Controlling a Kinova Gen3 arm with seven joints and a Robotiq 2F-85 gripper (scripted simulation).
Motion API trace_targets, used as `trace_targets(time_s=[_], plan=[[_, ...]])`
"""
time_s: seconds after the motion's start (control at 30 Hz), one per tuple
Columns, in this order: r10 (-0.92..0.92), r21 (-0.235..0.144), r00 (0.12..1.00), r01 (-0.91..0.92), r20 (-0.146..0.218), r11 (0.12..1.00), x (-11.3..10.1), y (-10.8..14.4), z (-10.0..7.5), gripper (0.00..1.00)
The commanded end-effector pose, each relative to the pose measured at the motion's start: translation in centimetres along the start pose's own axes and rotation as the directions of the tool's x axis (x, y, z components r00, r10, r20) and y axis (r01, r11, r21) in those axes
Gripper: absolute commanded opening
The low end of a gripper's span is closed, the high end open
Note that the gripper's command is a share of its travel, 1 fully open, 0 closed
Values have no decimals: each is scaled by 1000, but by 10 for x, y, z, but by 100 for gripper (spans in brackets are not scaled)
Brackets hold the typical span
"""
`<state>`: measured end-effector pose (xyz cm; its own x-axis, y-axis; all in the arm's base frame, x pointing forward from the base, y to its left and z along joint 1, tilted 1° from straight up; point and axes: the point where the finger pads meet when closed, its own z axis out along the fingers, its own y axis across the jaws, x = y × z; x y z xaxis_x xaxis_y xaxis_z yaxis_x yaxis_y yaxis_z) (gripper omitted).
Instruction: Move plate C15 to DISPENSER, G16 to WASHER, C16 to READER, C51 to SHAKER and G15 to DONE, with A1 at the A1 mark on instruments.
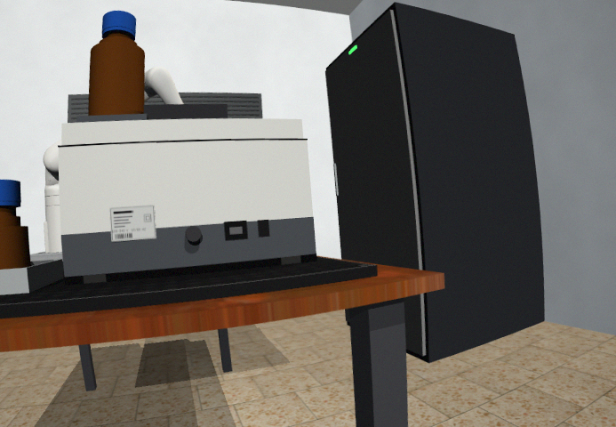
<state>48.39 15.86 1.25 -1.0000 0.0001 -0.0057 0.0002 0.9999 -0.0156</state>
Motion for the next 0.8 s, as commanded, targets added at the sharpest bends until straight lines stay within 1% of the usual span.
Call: trace_targets(time_s=[0.0, 0.1, 0.13, 0.7, 0.77], plan=[[0, -1, 1000, 0, 2, 1000, -1, 0, -1, 94], [0, -1, 1000, 0, 2, 1000, -1, 0, -1, 94], [0, -1, 1000, 0, 2, 1000, -1, 0, -1, 100], [0, -1, 1000, 0, 2, 1000, -1, 0, -1, 100], [0, -1, 1000, 0, 2, 1000, -1, 0, -3, 100]])
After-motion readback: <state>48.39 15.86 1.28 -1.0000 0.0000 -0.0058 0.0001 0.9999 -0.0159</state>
